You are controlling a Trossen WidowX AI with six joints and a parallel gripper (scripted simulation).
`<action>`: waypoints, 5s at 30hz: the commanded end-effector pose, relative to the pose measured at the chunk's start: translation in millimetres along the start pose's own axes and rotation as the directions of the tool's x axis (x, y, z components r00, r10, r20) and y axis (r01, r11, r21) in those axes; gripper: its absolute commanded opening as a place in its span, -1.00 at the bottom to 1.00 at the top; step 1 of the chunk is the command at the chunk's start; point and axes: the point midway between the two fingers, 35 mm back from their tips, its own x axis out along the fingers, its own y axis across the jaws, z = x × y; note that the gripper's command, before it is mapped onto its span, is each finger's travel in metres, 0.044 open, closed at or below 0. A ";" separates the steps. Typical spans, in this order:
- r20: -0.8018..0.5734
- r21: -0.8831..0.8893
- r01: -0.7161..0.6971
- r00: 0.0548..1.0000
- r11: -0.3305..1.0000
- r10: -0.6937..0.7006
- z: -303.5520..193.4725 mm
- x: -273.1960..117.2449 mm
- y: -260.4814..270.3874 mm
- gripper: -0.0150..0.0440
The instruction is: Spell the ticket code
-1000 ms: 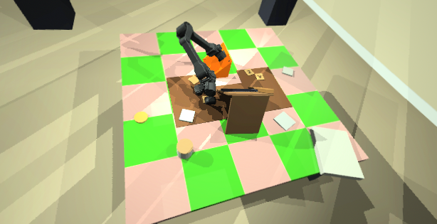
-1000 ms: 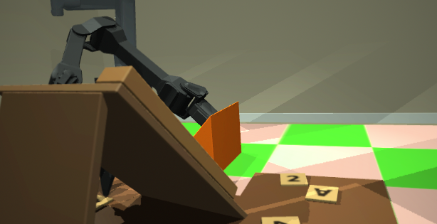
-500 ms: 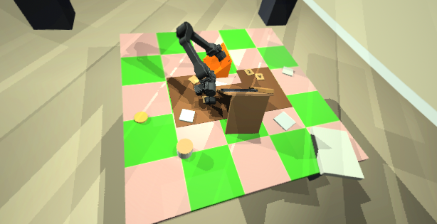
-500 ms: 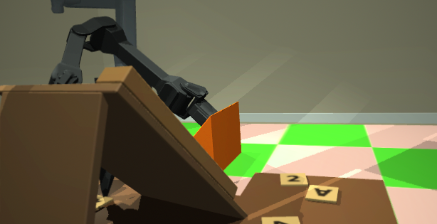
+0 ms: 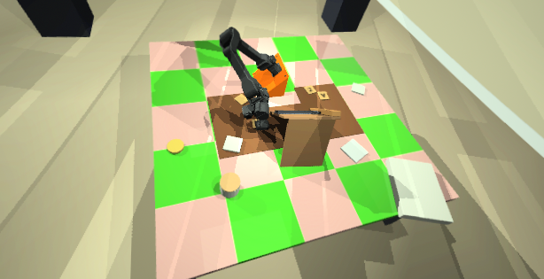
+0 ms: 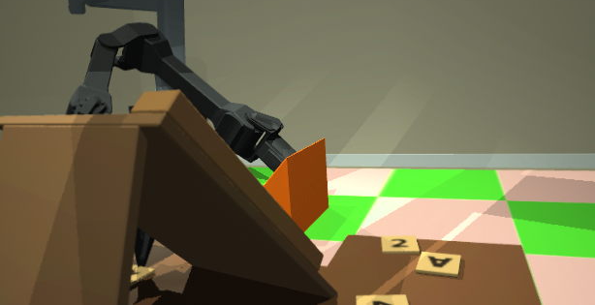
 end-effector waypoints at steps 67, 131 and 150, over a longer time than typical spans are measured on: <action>-0.036 -0.122 -0.180 0.984 0.976 0.177 3.2 -55.5 18.7 -0.49; 0.027 -0.993 -0.060 0.706 0.098 0.708 29.5 -138.3 25.4 -0.49; 0.036 -0.998 -0.005 0.691 0.055 0.722 27.5 -139.9 26.0 -0.49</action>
